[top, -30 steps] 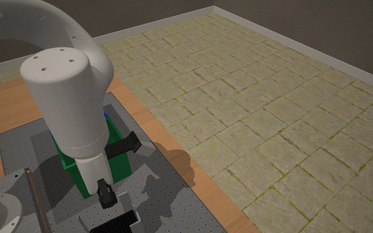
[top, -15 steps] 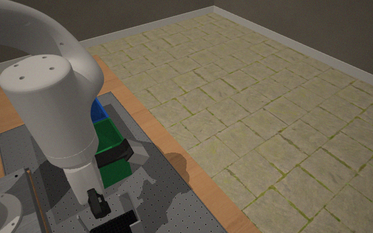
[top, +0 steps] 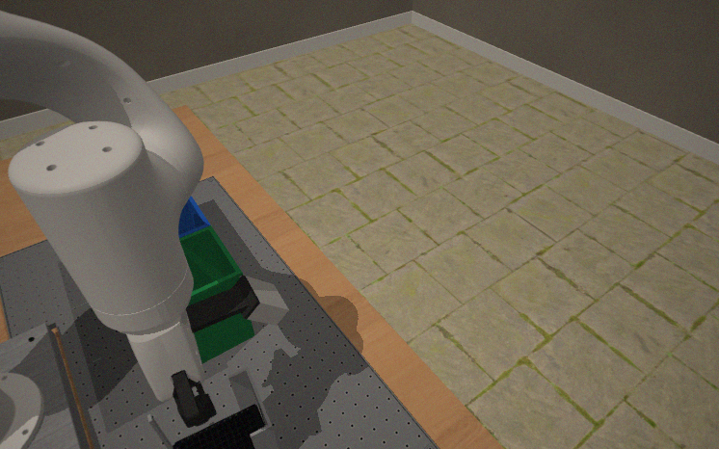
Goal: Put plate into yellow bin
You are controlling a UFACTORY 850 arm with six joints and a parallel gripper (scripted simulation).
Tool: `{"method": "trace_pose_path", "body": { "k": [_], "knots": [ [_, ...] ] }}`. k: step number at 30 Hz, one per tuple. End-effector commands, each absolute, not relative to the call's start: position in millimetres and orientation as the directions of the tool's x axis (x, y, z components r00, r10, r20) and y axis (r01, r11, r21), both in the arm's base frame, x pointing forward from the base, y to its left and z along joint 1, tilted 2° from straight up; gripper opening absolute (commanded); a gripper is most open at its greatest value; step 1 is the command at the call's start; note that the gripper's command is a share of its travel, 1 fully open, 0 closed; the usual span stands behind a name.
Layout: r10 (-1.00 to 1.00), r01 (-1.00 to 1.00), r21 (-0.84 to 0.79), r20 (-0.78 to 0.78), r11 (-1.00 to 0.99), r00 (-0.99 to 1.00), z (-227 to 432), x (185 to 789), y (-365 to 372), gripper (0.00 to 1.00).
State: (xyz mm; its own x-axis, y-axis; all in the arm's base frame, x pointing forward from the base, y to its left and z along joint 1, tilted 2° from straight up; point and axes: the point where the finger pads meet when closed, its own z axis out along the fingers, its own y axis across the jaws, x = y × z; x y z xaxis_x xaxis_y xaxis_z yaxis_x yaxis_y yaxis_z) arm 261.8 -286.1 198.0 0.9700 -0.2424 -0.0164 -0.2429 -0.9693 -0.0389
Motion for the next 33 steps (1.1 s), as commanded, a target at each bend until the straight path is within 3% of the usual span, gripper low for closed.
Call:
{"method": "trace_pose_path", "body": {
  "k": [1, 33],
  "knots": [
    [-0.243, -0.243, -0.038, -0.014, -0.969, 0.970, 193.5, 262.5, -286.7, 1.00],
    [-0.243, -0.243, -0.038, -0.014, -0.969, 0.970, 146.8, 262.2, -284.8, 1.00]
  ]
}}
